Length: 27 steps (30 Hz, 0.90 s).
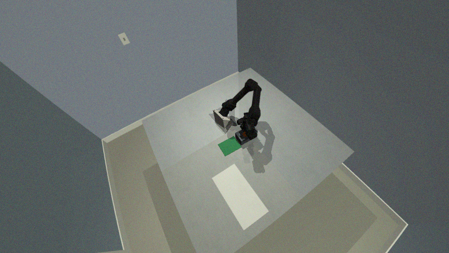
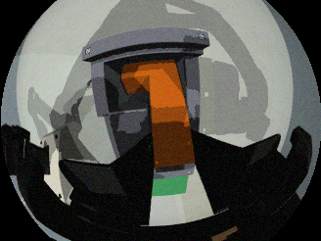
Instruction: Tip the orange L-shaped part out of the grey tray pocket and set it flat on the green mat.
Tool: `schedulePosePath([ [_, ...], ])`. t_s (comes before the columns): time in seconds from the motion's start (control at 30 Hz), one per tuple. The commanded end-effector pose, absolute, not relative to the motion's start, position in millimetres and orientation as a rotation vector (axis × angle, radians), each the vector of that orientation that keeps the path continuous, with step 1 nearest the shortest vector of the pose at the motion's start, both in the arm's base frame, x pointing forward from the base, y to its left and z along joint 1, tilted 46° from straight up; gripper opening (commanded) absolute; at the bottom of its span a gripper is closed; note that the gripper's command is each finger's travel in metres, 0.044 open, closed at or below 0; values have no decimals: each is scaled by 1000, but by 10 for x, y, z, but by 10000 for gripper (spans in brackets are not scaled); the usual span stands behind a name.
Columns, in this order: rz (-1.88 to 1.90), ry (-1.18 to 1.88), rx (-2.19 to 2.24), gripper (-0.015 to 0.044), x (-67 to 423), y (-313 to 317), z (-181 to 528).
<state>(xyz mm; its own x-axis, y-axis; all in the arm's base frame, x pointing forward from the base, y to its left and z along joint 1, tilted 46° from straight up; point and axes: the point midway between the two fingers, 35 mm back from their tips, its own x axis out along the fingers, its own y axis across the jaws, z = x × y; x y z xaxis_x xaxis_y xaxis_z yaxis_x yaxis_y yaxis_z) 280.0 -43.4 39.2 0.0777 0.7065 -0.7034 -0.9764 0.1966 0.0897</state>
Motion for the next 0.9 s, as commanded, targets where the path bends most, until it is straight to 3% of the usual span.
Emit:
schedulePosePath([
  [0.0, 1329, 714, -468, 0, 2801, -458, 410],
  [0.87, 1328, 717, -462, 0, 2760, -735, 684],
])
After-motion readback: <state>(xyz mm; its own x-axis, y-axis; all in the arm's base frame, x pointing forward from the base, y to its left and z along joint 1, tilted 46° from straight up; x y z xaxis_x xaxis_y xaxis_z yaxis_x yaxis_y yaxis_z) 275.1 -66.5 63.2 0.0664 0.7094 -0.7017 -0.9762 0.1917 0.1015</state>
